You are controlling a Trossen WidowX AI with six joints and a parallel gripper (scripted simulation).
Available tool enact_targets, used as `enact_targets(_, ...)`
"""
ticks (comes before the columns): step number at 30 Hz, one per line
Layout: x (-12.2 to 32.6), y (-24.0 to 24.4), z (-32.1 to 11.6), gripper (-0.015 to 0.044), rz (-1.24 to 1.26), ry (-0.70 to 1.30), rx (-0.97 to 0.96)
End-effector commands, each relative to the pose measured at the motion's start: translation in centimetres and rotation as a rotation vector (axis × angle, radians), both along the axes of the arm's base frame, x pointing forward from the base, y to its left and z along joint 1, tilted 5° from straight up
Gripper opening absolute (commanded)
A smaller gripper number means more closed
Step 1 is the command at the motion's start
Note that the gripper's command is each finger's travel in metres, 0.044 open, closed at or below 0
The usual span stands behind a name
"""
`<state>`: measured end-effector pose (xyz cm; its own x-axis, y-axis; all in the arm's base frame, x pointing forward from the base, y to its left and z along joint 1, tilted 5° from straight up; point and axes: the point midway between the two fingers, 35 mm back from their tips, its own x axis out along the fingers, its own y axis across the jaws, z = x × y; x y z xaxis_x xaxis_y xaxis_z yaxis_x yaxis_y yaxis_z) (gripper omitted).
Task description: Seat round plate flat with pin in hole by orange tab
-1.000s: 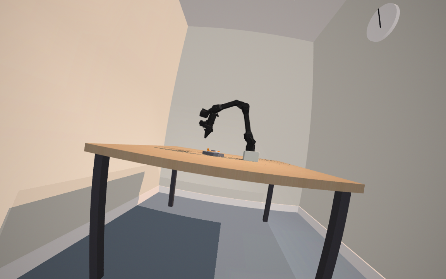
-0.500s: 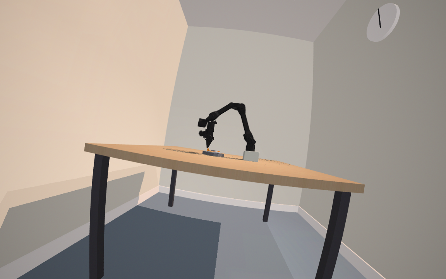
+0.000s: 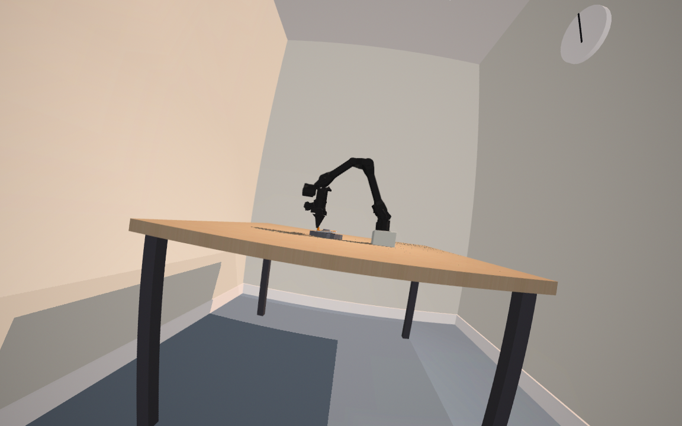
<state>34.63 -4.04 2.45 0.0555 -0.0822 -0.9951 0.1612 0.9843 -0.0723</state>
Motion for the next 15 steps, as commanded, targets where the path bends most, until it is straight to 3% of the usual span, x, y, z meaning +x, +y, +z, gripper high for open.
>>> enact_targets(1, -0.05, -0.69, -0.10, 0.0000, 0.000, 0.000, -0.004)
enact_targets(15, -0.03, -0.89, -0.10, 0.0000, 0.000, 0.000, -0.004)
